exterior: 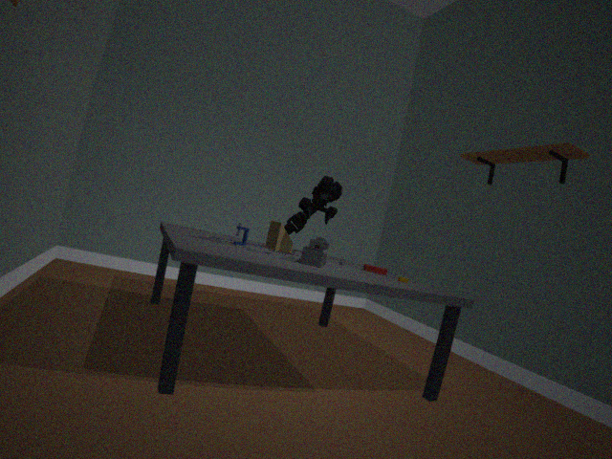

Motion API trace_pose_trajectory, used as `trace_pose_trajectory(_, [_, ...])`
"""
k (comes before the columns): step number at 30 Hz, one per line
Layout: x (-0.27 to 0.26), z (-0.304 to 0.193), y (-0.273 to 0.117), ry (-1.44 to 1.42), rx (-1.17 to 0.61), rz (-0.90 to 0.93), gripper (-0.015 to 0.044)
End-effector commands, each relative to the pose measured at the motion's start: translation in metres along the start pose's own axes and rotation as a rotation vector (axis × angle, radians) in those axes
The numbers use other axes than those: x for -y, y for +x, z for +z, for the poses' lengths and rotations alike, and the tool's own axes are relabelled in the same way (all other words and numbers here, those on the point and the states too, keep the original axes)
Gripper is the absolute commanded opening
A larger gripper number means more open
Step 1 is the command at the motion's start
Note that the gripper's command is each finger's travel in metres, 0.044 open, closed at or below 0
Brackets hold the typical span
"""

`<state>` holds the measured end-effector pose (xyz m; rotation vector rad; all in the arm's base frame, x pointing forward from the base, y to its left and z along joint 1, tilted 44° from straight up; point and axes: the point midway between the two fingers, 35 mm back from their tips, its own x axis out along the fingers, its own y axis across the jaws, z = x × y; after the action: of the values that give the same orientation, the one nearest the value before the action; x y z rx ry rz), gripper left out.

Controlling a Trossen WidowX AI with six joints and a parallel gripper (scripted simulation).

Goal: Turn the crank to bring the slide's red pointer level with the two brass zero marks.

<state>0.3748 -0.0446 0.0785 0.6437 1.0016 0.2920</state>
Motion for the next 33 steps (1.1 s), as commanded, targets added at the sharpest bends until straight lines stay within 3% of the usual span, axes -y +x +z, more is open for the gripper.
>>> trace_pose_trajectory(1, [0.010, 0.009, 0.008, -0.083, 0.003, 0.068, 0.0440])
trace_pose_trajectory(8, [0.024, 0.018, 0.017, -0.178, 0.020, 0.145, 0.0440])
trace_pose_trajectory(17, [0.020, -0.013, 0.059, -0.177, 0.021, 0.146, 0.0440])
trace_pose_trajectory(33, [0.020, -0.013, 0.059, -0.177, 0.021, 0.146, 0.0440])
